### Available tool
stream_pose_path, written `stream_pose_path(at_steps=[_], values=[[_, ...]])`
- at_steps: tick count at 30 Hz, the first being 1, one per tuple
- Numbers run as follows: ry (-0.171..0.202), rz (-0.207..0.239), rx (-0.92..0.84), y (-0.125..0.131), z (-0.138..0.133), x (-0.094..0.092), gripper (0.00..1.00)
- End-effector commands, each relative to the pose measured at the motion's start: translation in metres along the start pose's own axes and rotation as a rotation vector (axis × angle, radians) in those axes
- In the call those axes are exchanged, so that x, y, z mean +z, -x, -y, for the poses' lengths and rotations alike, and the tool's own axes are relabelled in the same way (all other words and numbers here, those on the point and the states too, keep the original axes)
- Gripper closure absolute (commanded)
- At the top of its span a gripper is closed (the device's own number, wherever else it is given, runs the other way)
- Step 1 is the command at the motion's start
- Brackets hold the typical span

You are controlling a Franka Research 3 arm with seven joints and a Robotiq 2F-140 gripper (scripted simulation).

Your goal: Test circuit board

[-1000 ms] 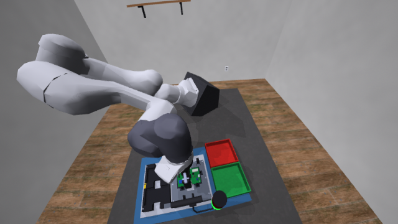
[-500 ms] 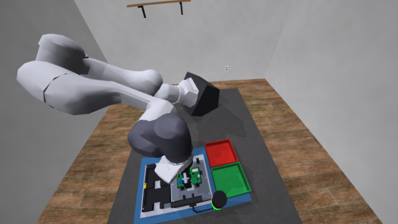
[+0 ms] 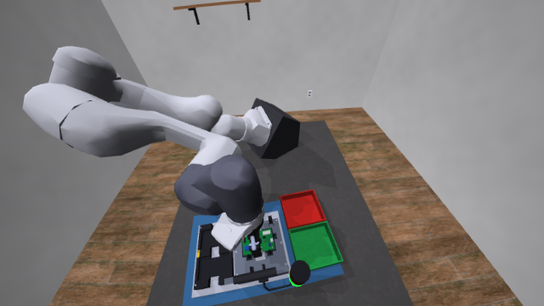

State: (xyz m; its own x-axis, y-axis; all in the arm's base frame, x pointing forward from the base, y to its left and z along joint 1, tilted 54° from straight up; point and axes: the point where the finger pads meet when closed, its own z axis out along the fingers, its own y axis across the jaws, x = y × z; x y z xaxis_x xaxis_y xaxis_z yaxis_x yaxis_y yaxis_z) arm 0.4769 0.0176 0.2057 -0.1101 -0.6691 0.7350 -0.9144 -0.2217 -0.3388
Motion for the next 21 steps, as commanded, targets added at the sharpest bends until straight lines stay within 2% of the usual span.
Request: stream_pose_path(at_steps=[1, 21], values=[[0.002, -0.001, -0.001, 0.0, -0.001, -0.0003, 0.54], [0.002, -0.001, -0.001, 0.0, -0.001, -0.0023, 0.54]])
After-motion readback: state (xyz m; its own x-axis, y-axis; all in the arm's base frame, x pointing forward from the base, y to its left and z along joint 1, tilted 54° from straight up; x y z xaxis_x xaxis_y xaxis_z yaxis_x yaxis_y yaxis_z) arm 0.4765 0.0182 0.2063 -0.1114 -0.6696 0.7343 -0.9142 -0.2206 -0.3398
